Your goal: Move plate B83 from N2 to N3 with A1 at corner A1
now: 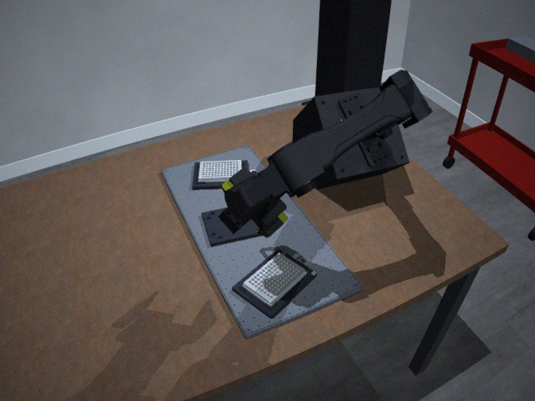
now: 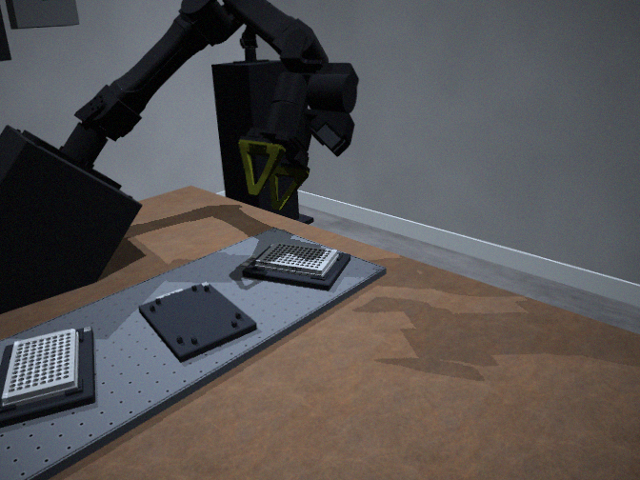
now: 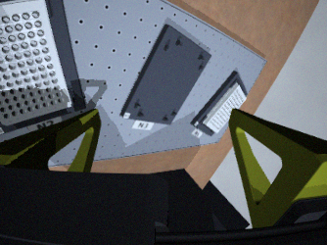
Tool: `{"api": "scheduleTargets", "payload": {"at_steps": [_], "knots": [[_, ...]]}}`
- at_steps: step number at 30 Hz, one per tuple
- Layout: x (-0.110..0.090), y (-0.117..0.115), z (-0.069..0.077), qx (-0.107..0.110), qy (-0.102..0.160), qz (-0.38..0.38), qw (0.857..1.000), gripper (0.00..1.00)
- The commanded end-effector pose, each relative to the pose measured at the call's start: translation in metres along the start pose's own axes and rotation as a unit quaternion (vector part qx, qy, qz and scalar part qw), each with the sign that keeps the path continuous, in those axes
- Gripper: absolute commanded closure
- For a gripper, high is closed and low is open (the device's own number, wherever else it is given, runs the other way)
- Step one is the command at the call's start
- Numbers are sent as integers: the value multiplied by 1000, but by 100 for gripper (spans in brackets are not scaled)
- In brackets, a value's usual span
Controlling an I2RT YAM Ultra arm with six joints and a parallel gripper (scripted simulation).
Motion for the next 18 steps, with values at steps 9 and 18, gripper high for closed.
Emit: {"api": "scheduleTargets", "payload": {"at_steps": [9, 18], "knots": [[17, 32, -5, 113, -57, -14, 992, 0], [25, 64, -8, 197, -84, -17, 977, 0]]}}
Point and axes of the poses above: the point where the finger pads meet when closed, its own z axis back along the fingers, its own y axis across the jaws, x = y × z, the point moved 3 cm from there along z, back along the fingers, and after that the axes turned 13 degrees about z, right-handed, at the moved point
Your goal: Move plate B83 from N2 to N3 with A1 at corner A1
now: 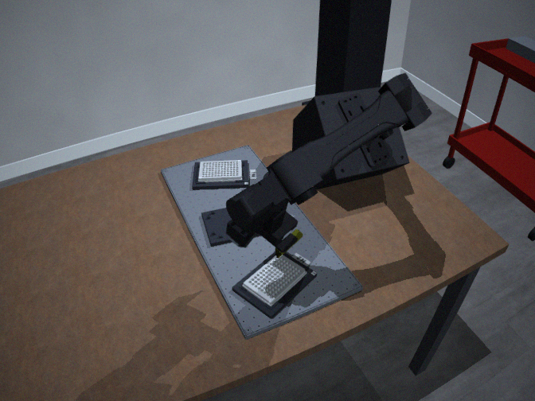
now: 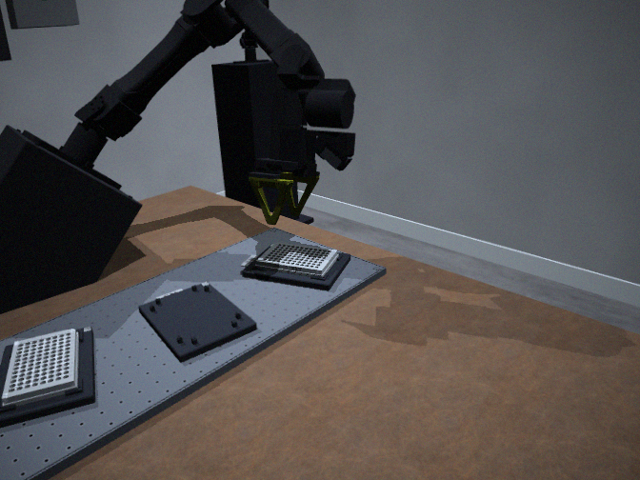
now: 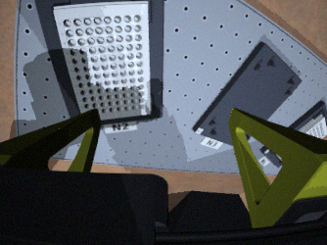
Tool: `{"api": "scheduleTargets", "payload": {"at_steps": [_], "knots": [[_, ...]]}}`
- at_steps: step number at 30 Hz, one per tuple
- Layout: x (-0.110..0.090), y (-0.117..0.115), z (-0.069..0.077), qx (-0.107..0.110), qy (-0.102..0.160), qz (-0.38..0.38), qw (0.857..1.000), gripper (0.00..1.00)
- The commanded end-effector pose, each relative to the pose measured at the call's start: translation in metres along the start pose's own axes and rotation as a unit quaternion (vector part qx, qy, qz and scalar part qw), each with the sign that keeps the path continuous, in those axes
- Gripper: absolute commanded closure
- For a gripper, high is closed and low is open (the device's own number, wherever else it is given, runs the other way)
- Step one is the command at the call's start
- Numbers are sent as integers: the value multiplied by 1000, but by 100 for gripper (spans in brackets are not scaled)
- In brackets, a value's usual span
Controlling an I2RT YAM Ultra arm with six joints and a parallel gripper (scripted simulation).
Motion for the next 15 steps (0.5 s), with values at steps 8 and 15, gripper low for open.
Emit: {"api": "scheduleTargets", "payload": {"at_steps": [8, 15], "knots": [[12, 31, -4, 104, -43, -7, 994, 0], [12, 31, -4, 104, -43, -7, 994, 0]]}}
Point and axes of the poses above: the point where the finger pads meet when closed, its own z axis back along the fingers, its own y axis across the jaws, x = y × z, the point moved 3 cm from there along z, back along the fingers, and after that the axes turned 13 degrees about z, right-handed, at the moved point
